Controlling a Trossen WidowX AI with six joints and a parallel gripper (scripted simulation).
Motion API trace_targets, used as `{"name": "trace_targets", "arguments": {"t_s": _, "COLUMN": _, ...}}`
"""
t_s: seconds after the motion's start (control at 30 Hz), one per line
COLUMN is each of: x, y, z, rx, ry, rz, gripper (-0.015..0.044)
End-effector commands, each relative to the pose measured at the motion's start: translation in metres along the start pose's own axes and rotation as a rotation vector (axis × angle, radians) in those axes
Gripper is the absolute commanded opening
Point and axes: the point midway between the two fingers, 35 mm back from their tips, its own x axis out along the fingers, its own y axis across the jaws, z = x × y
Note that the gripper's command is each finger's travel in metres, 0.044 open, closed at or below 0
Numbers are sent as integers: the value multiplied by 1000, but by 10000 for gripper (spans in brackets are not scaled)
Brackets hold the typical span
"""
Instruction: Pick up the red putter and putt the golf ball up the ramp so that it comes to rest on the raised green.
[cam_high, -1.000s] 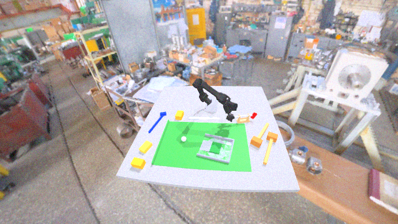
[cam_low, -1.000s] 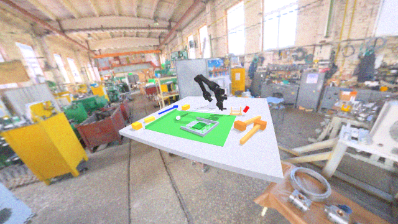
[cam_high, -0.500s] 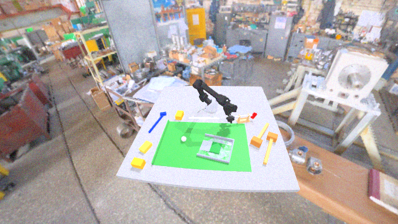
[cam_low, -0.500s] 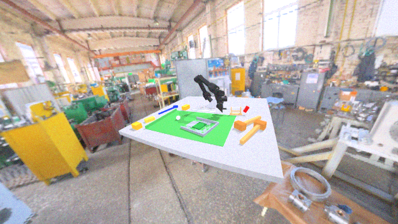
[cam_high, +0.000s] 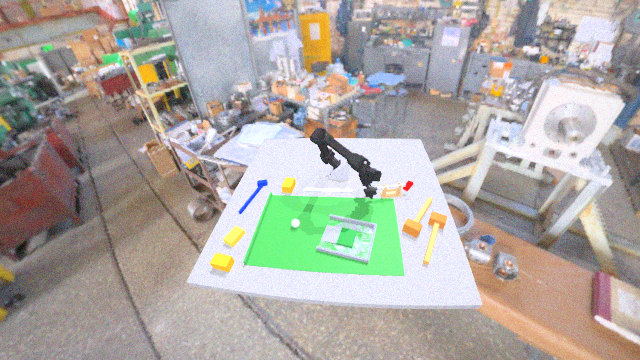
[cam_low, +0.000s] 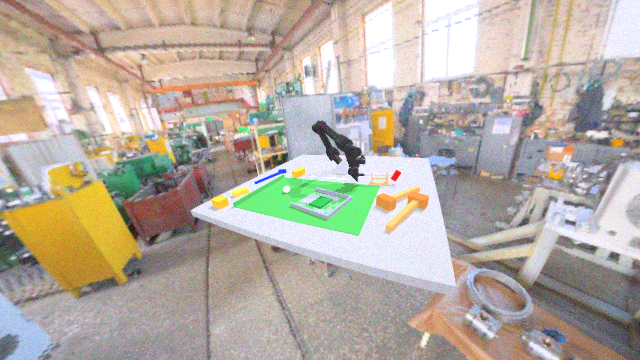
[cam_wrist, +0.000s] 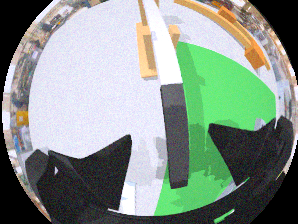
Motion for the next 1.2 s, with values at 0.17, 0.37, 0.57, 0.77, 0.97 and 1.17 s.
{"name": "trace_targets", "arguments": {"t_s": 0.17, "x": 0, "y": 0, "z": 0, "rx": 0, "ry": 0, "rz": 0, "gripper": 204}}
{"name": "trace_targets", "arguments": {"t_s": 0.37, "x": 0, "y": 0, "z": 0, "rx": 0, "ry": 0, "rz": 0, "gripper": 46}}
{"name": "trace_targets", "arguments": {"t_s": 0.57, "x": 0, "y": 0, "z": 0, "rx": 0, "ry": 0, "rz": 0, "gripper": 6}}
{"name": "trace_targets", "arguments": {"t_s": 0.77, "x": -14, "y": -2, "z": 5, "rx": 0, "ry": -1, "rz": 0, "gripper": 0}}
{"name": "trace_targets", "arguments": {"t_s": 0.97, "x": -47, "y": -4, "z": 15, "rx": -1, "ry": -3, "rz": 0, "gripper": 0}}
{"name": "trace_targets", "arguments": {"t_s": 1.17, "x": -82, "y": -2, "z": 25, "rx": -1, "ry": -4, "rz": 1, "gripper": 0}}
